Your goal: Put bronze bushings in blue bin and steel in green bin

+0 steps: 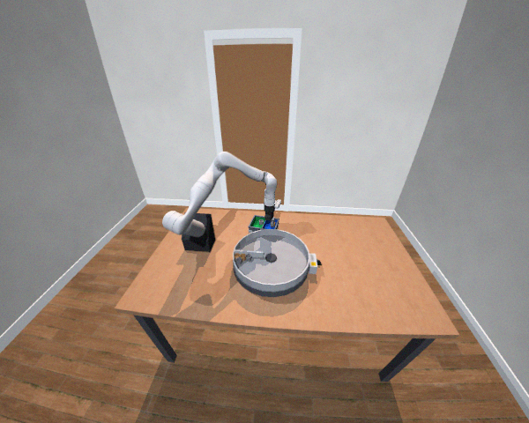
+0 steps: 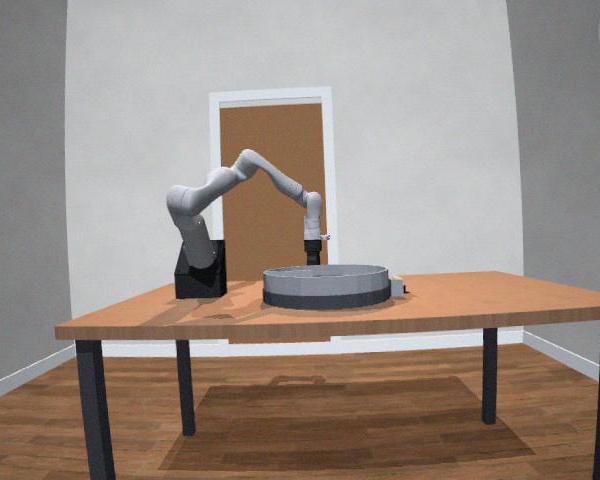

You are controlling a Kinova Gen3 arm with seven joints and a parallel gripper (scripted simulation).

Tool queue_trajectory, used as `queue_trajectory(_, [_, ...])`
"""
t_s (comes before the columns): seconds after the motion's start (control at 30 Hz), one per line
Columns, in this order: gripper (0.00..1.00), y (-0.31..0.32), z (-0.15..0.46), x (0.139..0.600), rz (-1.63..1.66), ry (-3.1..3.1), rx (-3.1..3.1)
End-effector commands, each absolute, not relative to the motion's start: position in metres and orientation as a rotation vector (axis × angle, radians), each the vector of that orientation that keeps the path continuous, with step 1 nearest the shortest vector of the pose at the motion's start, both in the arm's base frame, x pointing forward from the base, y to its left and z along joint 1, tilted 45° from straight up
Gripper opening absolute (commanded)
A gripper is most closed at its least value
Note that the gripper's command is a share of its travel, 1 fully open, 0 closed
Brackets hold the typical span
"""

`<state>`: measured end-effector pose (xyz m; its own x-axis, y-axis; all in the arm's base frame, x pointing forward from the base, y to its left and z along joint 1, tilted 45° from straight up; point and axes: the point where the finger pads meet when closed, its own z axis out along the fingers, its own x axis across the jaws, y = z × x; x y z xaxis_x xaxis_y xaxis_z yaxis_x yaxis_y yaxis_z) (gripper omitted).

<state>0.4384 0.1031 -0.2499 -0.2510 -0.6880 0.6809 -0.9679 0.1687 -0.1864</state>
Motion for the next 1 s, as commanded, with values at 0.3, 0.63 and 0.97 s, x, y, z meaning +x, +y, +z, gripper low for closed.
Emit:
queue_trajectory(0.3, [0.42,0.1046,-0.2493,0.439,0.842,-2.009,1.565])
queue_trajectory(0.63, [0.42,0.1047,-0.2493,0.439,0.842,-2.009,1.565])
queue_trajectory(0.97, [0.42,0.1047,-0.2493,0.439,0.842,-2.009,1.565])
